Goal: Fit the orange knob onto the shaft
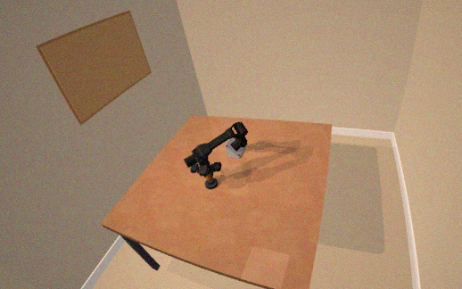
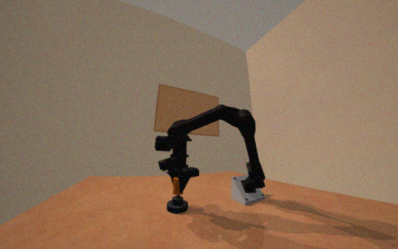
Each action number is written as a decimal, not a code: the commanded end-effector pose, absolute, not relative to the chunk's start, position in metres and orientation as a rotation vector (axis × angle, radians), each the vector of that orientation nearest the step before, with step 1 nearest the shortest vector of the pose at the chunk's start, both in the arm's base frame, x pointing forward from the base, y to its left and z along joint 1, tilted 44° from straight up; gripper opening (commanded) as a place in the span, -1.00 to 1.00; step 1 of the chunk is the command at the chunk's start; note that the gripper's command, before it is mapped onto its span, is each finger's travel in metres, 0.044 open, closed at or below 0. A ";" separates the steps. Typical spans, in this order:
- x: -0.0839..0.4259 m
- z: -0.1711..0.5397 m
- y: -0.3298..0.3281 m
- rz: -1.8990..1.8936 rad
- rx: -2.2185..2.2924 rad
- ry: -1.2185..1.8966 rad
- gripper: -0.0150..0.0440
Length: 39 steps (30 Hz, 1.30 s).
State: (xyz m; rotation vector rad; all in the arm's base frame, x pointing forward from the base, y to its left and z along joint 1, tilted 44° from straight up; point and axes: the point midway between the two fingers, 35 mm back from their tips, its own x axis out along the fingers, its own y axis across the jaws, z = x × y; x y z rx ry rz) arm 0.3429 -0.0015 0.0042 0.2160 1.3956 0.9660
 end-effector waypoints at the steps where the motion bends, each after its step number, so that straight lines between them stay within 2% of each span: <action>1: 0.344 0.007 -0.002 0.969 0.213 1.390 -0.49; 22: 0.345 0.006 -0.004 0.969 0.213 1.390 -0.49; 39: 0.343 0.004 -0.002 1.106 0.056 1.278 -0.49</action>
